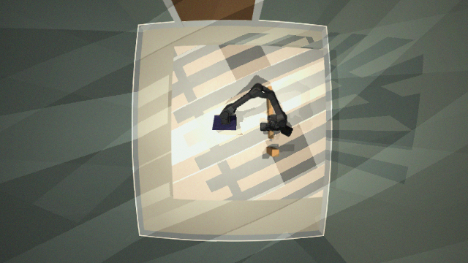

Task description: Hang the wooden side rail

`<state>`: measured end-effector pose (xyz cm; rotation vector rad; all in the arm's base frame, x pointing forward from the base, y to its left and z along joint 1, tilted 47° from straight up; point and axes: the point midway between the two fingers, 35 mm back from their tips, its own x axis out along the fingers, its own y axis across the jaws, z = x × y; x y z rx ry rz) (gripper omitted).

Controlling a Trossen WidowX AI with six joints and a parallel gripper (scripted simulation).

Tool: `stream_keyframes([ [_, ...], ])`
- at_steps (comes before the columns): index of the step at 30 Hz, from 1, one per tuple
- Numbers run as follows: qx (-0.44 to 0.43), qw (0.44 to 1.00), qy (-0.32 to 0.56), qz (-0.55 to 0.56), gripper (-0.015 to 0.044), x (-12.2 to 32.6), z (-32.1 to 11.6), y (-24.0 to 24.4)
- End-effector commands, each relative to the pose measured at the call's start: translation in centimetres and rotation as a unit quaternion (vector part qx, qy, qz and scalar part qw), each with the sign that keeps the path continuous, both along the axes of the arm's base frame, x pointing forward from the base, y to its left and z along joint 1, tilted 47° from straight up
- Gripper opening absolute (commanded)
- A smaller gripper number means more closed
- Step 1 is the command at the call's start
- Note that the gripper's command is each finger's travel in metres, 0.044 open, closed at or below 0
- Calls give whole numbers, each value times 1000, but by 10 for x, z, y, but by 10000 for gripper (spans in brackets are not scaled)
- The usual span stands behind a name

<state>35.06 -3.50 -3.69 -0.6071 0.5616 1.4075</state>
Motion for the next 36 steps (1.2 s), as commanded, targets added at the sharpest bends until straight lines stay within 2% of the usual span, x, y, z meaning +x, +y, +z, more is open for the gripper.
stream_keyframes([
  [1, -2, 1000, -4, 0, 0, 1, 1, -3],
  [36, -2, 1000, -4, 0, 0, 0, 5, -7],
])
